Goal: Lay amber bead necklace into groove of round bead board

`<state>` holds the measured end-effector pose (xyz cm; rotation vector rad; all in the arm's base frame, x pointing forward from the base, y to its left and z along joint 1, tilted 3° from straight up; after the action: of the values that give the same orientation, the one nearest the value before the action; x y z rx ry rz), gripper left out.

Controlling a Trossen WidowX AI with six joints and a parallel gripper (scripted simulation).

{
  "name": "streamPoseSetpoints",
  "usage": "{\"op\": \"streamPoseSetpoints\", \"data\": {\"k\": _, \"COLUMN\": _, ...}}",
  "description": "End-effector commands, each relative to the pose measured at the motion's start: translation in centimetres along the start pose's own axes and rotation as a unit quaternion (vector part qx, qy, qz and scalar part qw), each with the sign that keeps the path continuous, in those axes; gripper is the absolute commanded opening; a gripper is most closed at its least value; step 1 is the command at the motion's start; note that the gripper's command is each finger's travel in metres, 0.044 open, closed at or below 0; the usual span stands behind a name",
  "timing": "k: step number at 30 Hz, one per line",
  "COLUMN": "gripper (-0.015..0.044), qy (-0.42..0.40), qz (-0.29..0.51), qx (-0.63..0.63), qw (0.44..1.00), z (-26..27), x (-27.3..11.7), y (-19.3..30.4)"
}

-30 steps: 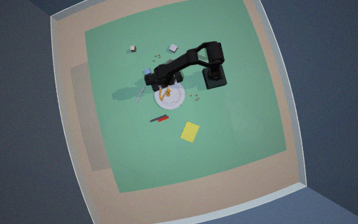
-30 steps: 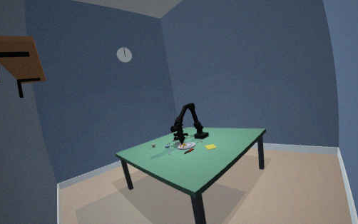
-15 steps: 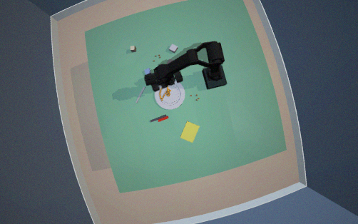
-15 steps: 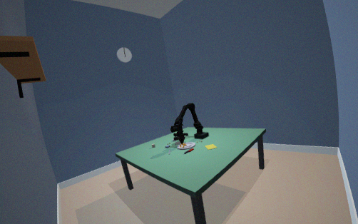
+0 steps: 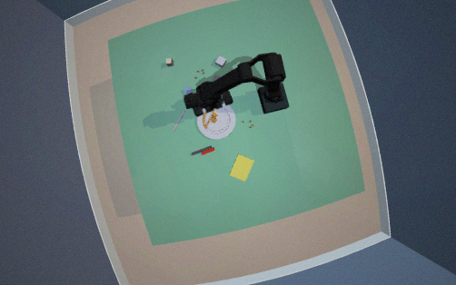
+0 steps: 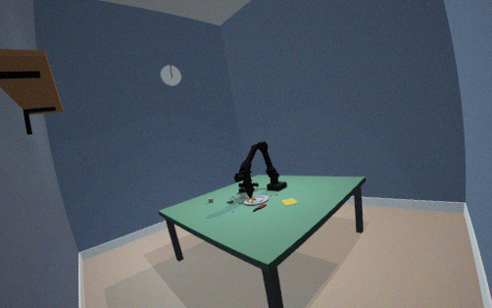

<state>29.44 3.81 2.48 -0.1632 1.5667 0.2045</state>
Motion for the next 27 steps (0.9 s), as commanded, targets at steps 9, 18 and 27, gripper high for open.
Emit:
{"op": "streamPoseSetpoints", "data": {"k": 9, "gripper": 0.0, "qy": 0.007, "qz": 0.0, "qx": -0.003, "qw": 1.0, "z": -0.28, "x": 0.35, "y": 0.02}}
{"op": "streamPoseSetpoints", "data": {"k": 18, "gripper": 0.0131, "qy": 0.001, "qz": 0.0, "qx": 0.0, "qw": 1.0, "z": -0.05, "x": 0.05, "y": 0.01}}
{"op": "streamPoseSetpoints", "data": {"k": 27, "gripper": 0.0368, "qy": 0.003, "qz": 0.0, "qx": -0.001, "qw": 1.0, "z": -0.12, "x": -0.12, "y": 0.01}}
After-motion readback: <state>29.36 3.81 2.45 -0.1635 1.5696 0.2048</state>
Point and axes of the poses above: the point midway between the two fingers, 35 mm back from their tips, its own x axis out along the fingers, its own z axis across the jaws, y = z × x, the point moved 3 cm from there along -x, back along the fingers, and after that the axes turned 5 degrees about x, right-handed, at the moved point
